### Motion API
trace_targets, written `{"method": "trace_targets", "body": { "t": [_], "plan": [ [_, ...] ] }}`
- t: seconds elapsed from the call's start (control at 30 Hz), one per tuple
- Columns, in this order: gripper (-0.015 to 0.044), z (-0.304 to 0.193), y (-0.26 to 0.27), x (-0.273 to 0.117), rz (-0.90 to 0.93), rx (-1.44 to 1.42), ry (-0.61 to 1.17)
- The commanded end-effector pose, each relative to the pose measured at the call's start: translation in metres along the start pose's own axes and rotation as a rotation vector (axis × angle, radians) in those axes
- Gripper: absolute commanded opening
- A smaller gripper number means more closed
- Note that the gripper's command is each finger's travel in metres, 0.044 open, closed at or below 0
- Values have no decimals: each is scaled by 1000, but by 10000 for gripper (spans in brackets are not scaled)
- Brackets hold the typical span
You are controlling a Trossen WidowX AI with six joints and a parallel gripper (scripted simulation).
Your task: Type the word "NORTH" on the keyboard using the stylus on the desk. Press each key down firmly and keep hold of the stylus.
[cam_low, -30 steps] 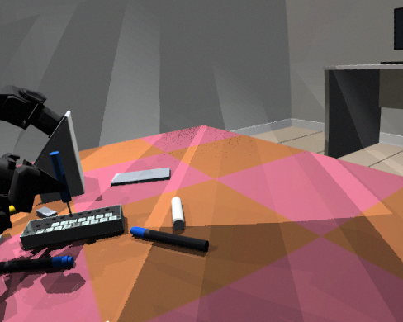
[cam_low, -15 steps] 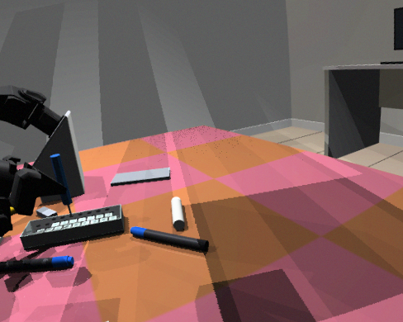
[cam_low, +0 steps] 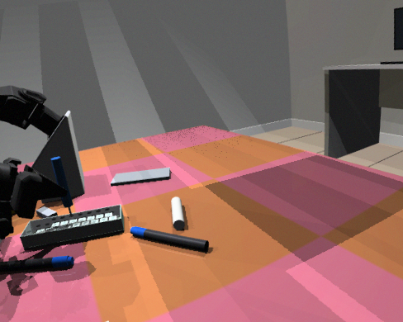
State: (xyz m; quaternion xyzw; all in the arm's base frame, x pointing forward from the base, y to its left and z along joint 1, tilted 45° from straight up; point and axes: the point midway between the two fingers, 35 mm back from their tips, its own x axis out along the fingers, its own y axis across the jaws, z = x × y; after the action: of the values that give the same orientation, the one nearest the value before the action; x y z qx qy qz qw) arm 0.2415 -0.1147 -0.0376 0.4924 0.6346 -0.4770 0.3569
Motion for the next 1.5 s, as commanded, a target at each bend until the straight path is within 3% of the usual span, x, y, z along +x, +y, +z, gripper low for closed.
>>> {"method": "trace_targets", "body": {
  "t": [0.0, 0.9, 1.2, 1.47],
  "plan": [
    [81, 2, 0, 1, -2, -5, -6],
    [81, 7, 0, 4, -3, -5, -6],
    [81, -24, 0, -14, -2, -6, -5],
    [71, -23, 1, -14, -1, -17, -15]
  ]
}}
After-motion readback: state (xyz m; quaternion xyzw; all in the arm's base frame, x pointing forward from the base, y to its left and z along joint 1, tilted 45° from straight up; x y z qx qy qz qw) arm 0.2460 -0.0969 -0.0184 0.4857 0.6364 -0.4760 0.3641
